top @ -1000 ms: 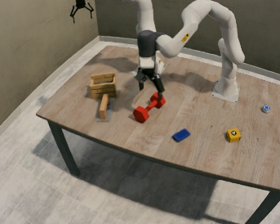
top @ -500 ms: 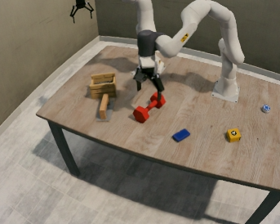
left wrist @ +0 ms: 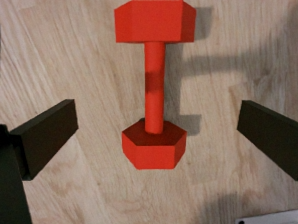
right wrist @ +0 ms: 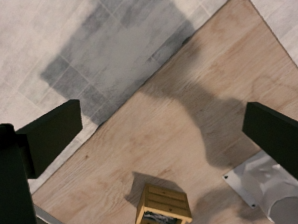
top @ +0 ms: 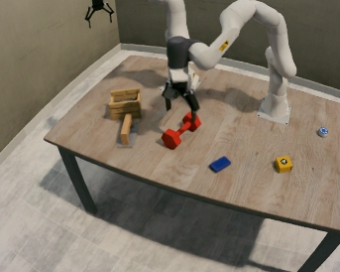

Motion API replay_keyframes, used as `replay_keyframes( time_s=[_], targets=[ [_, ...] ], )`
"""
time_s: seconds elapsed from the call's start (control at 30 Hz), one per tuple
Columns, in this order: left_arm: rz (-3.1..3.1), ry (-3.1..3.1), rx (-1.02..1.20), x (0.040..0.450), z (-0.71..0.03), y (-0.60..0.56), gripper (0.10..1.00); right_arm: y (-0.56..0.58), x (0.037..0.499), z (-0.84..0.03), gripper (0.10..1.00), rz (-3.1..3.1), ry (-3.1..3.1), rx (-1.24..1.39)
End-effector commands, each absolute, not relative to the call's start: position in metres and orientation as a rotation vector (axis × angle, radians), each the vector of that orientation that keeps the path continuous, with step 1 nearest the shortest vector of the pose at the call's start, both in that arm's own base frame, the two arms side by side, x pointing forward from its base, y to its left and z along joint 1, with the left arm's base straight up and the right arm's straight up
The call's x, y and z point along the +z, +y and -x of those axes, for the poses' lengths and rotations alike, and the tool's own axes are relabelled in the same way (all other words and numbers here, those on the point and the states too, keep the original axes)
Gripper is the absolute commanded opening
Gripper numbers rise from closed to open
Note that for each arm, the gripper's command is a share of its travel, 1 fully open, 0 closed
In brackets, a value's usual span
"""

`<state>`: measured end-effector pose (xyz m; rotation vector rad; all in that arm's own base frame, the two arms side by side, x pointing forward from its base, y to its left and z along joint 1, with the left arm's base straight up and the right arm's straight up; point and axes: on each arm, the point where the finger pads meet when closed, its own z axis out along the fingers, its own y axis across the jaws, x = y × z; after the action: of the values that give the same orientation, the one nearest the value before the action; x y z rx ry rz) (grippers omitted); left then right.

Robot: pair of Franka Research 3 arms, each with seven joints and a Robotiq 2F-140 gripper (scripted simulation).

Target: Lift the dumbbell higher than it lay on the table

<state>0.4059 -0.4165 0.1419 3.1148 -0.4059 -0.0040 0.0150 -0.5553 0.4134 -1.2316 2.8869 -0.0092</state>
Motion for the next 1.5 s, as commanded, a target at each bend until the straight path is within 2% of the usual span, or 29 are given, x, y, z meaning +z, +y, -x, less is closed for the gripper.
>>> replay_keyframes(
  time_s=[0.0,0.1,0.3,1.13,1.17,1.47],
  targets=[
    [-3.117,-0.389,0.000,0.140,-0.407,-0.416,1.000,-0.554,0.413,-0.013,1.000,1.236,2.888,0.000],
    [-3.116,-0.391,-0.001,0.099,-0.406,-0.417,1.000,-0.554,0.413,-0.013,1.000,1.236,2.888,0.000],
    [-3.116,-0.392,-0.002,0.043,-0.405,-0.417,1.000,-0.554,0.413,-0.013,1.000,1.236,2.888,0.000],
    [-3.116,-0.392,-0.002,0.042,-0.405,-0.417,1.000,-0.554,0.413,-0.013,1.000,1.236,2.888,0.000],
    [-3.116,-0.392,-0.002,0.042,-0.405,-0.417,0.099,-0.554,0.413,-0.013,1.000,1.236,2.888,0.000],
    [-3.116,-0.392,-0.002,0.042,-0.405,-0.417,0.099,-0.554,0.413,-0.013,1.000,1.236,2.888,0.000]
  ],
)
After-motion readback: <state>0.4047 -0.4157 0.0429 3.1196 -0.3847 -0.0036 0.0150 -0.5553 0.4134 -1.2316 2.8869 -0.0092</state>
